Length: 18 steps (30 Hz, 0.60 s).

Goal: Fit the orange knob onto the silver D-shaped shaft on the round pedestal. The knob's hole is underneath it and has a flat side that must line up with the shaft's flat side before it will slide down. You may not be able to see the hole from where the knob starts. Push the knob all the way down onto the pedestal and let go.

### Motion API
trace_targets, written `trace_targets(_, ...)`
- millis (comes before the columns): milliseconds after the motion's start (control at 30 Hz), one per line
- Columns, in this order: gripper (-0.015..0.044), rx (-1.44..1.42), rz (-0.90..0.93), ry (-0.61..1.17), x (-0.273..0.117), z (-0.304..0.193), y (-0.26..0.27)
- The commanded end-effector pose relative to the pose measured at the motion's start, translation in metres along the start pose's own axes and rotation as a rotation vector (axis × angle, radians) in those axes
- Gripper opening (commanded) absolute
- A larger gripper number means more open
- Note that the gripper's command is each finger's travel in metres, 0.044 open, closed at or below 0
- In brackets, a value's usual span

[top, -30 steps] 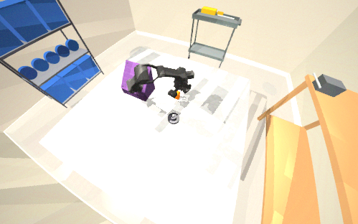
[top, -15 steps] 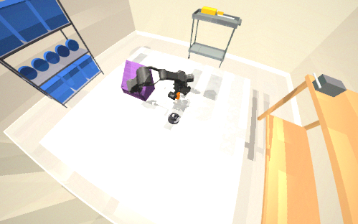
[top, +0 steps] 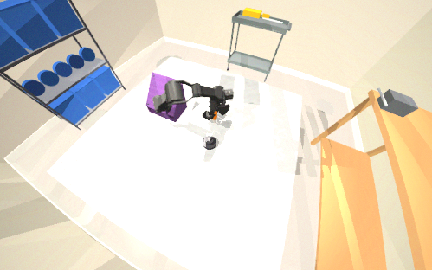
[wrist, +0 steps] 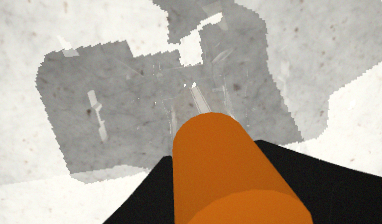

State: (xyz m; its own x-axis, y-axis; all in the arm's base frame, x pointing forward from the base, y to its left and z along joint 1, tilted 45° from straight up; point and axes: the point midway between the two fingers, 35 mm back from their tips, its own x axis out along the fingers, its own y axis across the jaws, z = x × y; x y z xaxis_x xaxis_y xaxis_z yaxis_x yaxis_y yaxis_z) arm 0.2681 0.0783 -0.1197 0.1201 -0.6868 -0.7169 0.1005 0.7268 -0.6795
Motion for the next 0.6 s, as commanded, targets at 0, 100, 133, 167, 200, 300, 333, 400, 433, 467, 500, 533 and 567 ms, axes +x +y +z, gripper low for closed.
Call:
trace_targets(0,0.0131,-0.004,-0.003,-0.003,0.0,0.0,-0.001)
trace_targets(100,0.0052,-0.004,-0.002,-0.003,-0.004,0.001,0.0)
trace_targets(133,0.0026,-0.004,0.0,-0.003,-0.01,0.002,0.001)
trace_targets(167,0.0,-0.004,0.001,-0.003,-0.016,0.003,0.003)
trace_targets(200,0.0,-0.005,0.002,-0.003,-0.023,0.004,0.004)
trace_targets(300,0.0,-0.005,0.006,-0.002,-0.045,0.006,0.006)
trace_targets(333,0.0,-0.005,0.006,-0.002,-0.053,0.006,0.006)
trace_targets(400,0.0,-0.006,0.007,-0.002,-0.067,0.006,0.007)
trace_targets(433,0.0,-0.006,0.007,-0.001,-0.075,0.006,0.007)
trace_targets(467,0.0,-0.006,0.007,-0.001,-0.083,0.006,0.007)
trace_targets(500,0.0,-0.006,0.007,-0.001,-0.09,0.005,0.007)
trace_targets(533,0.0,-0.006,0.007,-0.001,-0.098,0.005,0.006)
trace_targets(567,0.0,-0.006,0.007,-0.001,-0.106,0.004,0.006)
